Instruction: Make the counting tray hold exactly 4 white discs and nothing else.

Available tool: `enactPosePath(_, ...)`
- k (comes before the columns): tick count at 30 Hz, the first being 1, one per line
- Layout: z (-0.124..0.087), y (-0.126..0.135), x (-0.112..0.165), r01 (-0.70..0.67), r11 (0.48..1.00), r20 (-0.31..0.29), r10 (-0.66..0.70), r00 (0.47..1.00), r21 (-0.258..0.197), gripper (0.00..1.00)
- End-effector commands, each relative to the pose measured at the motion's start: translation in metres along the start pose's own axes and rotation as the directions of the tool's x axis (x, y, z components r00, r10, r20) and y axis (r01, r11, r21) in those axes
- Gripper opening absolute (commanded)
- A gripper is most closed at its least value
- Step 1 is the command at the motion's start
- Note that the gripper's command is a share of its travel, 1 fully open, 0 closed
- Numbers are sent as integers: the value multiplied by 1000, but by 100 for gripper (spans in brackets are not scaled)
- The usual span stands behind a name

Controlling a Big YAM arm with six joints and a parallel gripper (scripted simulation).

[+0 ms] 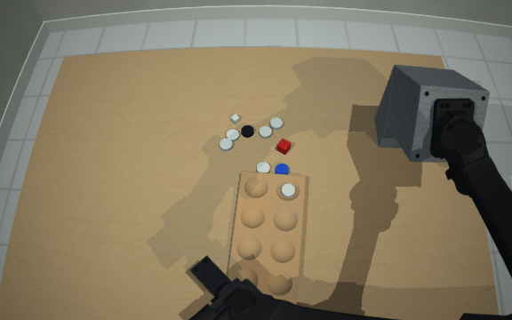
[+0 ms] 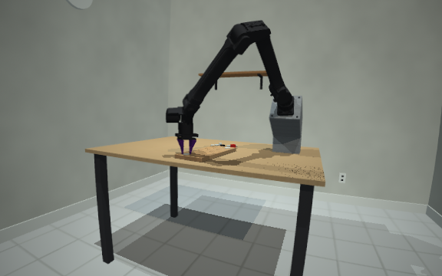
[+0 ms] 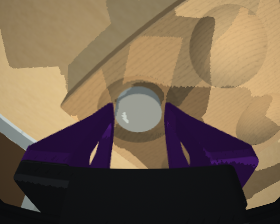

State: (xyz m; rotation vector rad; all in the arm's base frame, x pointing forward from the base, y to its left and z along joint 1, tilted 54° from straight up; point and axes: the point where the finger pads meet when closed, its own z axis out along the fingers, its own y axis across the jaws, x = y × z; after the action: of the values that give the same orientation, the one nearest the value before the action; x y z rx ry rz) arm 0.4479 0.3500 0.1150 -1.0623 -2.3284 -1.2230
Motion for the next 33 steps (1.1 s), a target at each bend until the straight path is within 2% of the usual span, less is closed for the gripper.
enactPosePath(1,6,8,4,10,1000,-5,-10,1000,3,37)
enactPosePath(3,5,7,4,9,1000,-5,-9,1000,6,37)
enactPosePath(5,-28,22,-2,23,999,15,-22,1000,-40,37)
enactPosePath(7,-48,12,-3,11,1000,15,-11,1000,-27,37)
enactPosePath(9,-48,12,-3,11,1000,15,-11,1000,-27,37)
enactPosePath(10,-61,8,-3,7,1000,15,-6,1000,-23,37)
enactPosePath(13,-103,22,0,29,999,20,-28,999,-41,37)
enactPosePath(15,-117,22,0,30,999,20,-29,999,-42,37)
enactPosePath(17,-119,22,0,30,999,20,-29,999,-42,37)
enactPosePath(18,-119,22,0,30,999,20,-29,999,-42,45)
enactPosePath(19,-99,13,1,21,1000,-2,-21,1000,-4,45)
enactPosePath(20,-96,12,5,26,1000,-7,-26,1000,0,45)
enactPosePath(22,-92,-4,2,2,1000,-9,-2,1000,22,45)
enactPosePath(26,-92,-4,2,2,1000,-8,-2,1000,22,45)
enactPosePath(27,-93,5,2,25,1000,-4,-25,1000,2,45)
enactPosePath(33,-95,6,4,27,1000,-4,-27,1000,0,45)
